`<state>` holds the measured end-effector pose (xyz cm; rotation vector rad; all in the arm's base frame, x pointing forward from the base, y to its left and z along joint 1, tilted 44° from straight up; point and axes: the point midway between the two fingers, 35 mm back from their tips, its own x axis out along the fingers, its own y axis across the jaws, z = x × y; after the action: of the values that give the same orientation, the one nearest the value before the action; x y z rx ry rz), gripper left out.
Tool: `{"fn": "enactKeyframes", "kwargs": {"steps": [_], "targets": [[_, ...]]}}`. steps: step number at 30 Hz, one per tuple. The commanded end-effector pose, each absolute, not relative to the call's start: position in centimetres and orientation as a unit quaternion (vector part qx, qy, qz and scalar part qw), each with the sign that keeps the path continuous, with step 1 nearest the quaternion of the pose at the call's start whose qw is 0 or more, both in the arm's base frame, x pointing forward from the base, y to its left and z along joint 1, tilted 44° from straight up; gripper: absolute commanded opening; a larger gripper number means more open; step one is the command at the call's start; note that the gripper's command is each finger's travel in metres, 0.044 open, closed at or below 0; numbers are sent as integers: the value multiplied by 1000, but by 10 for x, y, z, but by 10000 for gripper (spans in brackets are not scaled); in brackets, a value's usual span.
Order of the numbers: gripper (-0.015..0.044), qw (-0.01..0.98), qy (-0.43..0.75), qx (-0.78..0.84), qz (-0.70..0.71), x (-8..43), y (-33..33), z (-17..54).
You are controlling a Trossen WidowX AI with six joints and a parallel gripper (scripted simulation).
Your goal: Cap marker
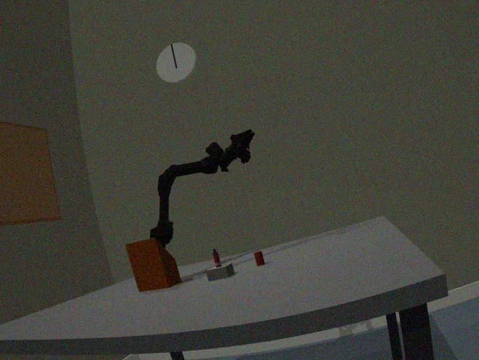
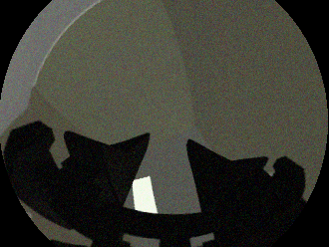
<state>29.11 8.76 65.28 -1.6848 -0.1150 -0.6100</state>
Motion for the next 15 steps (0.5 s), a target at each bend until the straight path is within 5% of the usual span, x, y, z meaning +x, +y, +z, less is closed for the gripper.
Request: {"fn": "enactKeyframes", "kwargs": {"steps": [1,15], "targets": [[241,594,-46,-770,-230,329,104,626],[241,524,11,-850,-48,444,108,490]]}}
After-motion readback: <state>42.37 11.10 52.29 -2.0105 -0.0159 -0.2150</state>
